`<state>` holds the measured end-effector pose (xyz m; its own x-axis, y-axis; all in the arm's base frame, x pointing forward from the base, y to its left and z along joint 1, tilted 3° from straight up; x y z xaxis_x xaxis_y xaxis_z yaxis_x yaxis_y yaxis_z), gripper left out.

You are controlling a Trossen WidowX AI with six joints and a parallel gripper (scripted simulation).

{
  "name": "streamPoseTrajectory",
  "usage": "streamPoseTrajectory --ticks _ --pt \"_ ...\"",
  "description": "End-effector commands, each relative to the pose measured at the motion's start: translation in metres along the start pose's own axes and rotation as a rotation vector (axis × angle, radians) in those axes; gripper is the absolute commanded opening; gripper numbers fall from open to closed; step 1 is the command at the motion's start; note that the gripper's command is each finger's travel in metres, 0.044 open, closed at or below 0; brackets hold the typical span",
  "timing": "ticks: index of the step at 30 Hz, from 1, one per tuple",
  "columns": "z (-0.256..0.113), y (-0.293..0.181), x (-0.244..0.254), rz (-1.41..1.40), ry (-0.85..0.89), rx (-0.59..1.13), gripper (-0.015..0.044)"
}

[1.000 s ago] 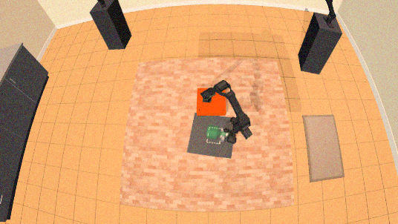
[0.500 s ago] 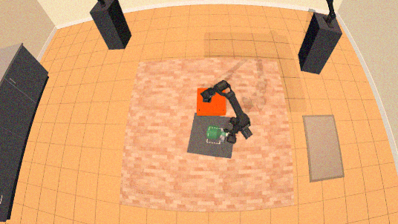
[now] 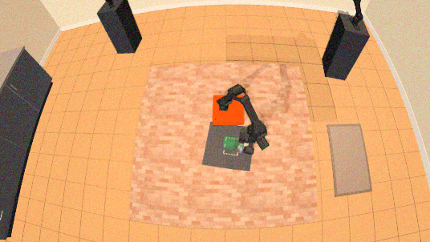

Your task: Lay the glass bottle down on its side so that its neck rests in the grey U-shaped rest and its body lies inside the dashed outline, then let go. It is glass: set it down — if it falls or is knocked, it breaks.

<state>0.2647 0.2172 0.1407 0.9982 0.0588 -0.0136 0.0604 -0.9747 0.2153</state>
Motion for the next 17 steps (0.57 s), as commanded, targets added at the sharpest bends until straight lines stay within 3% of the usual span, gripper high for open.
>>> streamPoseTrajectory --ticks 1,17 --pt "-0.032 0.038 0.004 -0.022 0.002 0.217 0.0440" --pt "-0.045 0.047 0.003 -0.030 0.005 0.260 0.0440"
Point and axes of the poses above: the point midway between the two fingers, 35 mm back from their tips, its own z axis out along the fingers, its own x axis across the jaws, y = z × x, the point moved 9 cm from there along -z, back along the fingers, and after that the axes turned 6 degrees about -z, right-handed, at the moved point
